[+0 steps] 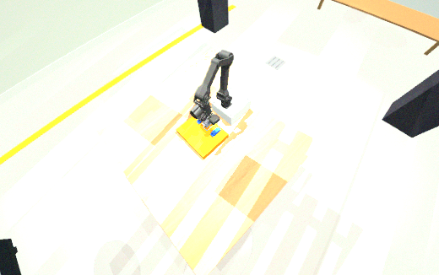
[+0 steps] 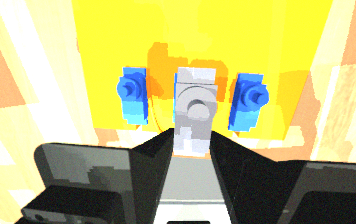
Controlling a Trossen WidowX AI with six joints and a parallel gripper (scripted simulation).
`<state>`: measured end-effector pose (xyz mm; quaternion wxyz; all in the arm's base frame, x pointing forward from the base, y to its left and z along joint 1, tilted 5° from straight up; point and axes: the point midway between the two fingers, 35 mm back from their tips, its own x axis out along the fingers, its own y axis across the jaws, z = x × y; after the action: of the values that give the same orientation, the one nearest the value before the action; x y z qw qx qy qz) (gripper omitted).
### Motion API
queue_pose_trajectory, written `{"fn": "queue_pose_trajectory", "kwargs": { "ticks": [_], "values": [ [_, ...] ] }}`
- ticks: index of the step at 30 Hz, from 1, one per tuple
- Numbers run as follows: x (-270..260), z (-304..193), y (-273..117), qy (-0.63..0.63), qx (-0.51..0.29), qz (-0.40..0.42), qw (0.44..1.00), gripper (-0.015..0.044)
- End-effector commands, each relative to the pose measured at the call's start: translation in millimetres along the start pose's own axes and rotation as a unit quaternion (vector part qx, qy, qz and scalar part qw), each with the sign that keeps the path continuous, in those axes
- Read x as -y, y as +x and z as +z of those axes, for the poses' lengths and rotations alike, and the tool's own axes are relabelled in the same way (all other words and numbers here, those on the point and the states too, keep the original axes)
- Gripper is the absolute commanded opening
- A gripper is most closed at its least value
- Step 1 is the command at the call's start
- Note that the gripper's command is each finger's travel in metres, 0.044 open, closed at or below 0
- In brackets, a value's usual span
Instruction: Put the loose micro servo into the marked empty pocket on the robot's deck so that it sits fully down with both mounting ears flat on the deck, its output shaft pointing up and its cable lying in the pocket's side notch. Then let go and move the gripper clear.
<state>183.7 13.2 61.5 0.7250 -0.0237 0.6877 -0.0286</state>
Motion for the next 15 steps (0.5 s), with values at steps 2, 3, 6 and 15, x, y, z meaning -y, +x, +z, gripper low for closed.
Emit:
{"fn": "queue_pose_trajectory", "kwargs": {
  "ticks": [2,3,6,15],
  "values": [
    [-0.2,0.7,6.2,0.002,0.005,0.001,1.000,0.0000],
    [-0.2,0.8,7.8,0.002,0.005,0.001,1.000,0.0000],
    [-0.2,0.8,12.3,0.002,0.005,0.001,1.000,0.0000],
    [-0.2,0.8,13.3,0.002,0.005,0.001,1.000,0.0000]
  ]
}}
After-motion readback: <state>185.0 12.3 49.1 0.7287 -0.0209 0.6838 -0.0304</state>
